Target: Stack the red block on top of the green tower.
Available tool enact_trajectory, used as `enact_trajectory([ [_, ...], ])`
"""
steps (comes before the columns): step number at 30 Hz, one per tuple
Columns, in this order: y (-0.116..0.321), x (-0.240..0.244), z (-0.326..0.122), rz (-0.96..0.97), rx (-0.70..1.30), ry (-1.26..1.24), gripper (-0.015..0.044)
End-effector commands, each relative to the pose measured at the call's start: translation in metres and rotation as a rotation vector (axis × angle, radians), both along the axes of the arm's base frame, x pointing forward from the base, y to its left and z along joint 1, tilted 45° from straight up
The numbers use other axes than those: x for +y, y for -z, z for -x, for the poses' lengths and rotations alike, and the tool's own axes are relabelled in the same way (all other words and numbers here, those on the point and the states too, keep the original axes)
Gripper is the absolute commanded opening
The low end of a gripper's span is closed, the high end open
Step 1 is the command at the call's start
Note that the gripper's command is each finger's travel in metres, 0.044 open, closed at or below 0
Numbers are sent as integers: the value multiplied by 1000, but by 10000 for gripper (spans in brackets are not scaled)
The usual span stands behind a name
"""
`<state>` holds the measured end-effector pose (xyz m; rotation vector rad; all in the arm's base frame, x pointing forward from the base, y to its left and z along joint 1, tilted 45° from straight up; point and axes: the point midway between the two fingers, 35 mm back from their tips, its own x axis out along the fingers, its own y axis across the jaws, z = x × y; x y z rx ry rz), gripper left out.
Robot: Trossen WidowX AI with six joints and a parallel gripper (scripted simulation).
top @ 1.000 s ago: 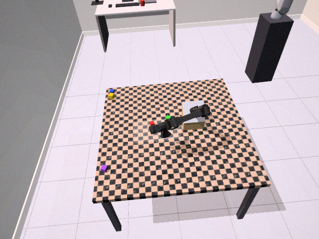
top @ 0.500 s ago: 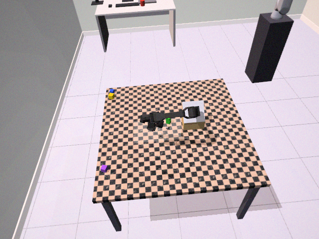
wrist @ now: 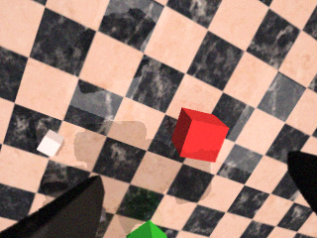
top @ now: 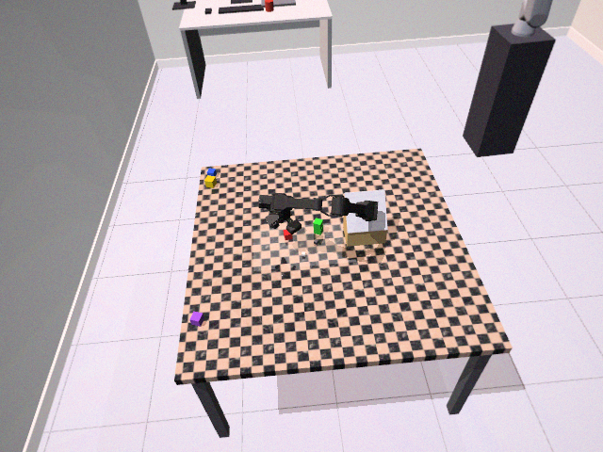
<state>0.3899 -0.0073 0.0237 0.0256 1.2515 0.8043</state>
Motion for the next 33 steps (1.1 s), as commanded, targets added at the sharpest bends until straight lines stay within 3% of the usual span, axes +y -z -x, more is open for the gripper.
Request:
enact_trajectory([
  [1,28,-12,5,-107,126,146,440],
  [6,56,-23,13,-220,264,299,440],
  [33,100,20,6,-226,269,305,440],
])
